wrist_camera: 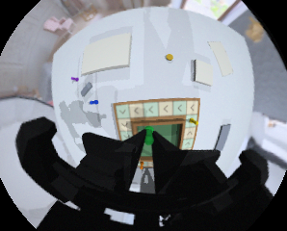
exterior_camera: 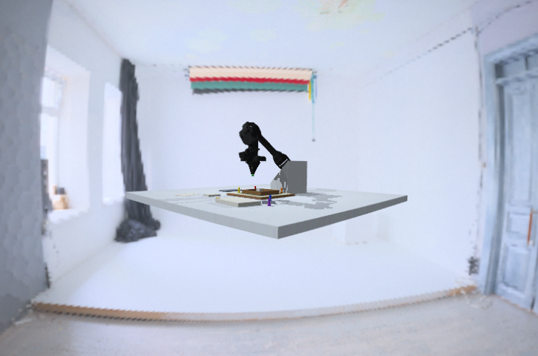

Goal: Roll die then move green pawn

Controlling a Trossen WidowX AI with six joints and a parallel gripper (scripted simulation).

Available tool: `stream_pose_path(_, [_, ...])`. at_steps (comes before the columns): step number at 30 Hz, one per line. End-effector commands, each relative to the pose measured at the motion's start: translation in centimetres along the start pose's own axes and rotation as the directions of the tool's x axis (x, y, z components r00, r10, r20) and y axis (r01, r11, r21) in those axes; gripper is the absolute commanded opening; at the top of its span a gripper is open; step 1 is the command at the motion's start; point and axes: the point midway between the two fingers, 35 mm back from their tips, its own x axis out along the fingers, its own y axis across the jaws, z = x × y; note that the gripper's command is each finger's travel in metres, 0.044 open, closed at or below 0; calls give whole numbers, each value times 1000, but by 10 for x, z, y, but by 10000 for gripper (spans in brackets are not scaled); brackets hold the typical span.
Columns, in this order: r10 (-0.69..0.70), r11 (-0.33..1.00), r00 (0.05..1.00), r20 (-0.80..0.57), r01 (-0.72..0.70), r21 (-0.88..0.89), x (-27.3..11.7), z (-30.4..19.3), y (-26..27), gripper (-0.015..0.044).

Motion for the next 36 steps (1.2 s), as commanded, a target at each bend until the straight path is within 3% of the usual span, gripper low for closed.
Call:
stream_pose_path(1, [-5, 1000, 1000, -13, 5, -7, 16, -22, 20, 0])
stream_pose_path(14, [-8, 1000, 1000, -14, 8, -7, 56, -90, 65, 0])
stream_pose_path(26, [-10, 1000, 1000, -14, 10, -7, 91, -91, 64, 0])
stream_pose_path(36, [-10, 1000, 1000, -14, 10, -7, 97, -91, 64, 0])
